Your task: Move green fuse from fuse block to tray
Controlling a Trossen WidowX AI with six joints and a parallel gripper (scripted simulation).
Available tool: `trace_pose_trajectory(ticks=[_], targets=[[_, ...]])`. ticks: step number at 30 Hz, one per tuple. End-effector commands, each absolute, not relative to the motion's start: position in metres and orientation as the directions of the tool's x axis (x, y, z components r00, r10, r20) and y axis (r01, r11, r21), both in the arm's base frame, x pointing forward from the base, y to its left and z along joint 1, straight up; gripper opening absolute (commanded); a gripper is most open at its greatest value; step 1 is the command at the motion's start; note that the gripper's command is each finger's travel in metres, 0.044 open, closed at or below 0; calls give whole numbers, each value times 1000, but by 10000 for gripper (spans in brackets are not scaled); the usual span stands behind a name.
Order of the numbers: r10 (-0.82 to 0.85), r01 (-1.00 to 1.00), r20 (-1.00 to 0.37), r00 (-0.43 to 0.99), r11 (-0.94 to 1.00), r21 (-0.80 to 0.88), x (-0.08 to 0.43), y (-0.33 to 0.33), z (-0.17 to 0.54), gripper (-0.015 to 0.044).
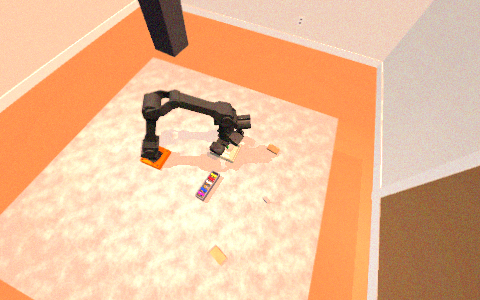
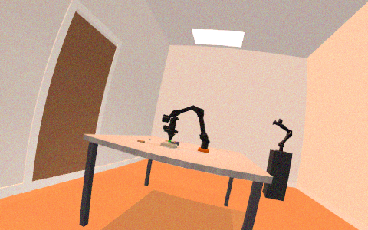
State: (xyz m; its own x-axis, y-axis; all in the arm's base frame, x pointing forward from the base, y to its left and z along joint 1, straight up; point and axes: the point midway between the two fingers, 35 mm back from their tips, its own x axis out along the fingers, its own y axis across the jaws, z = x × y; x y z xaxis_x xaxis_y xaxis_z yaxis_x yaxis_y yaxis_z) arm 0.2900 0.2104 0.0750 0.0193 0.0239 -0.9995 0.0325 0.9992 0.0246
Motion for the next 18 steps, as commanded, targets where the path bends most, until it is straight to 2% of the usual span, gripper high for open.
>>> trace_pose_trajectory(ticks=[1,12,13,18], targets=[[24,33,-1000,19,999,25,290,210,75,26],[24,33,-1000,19,999,25,290,210,75,315],[24,33,-1000,19,999,24,290,210,77,330],[20,37,-1000,22,999,21,289,209,112,330]])
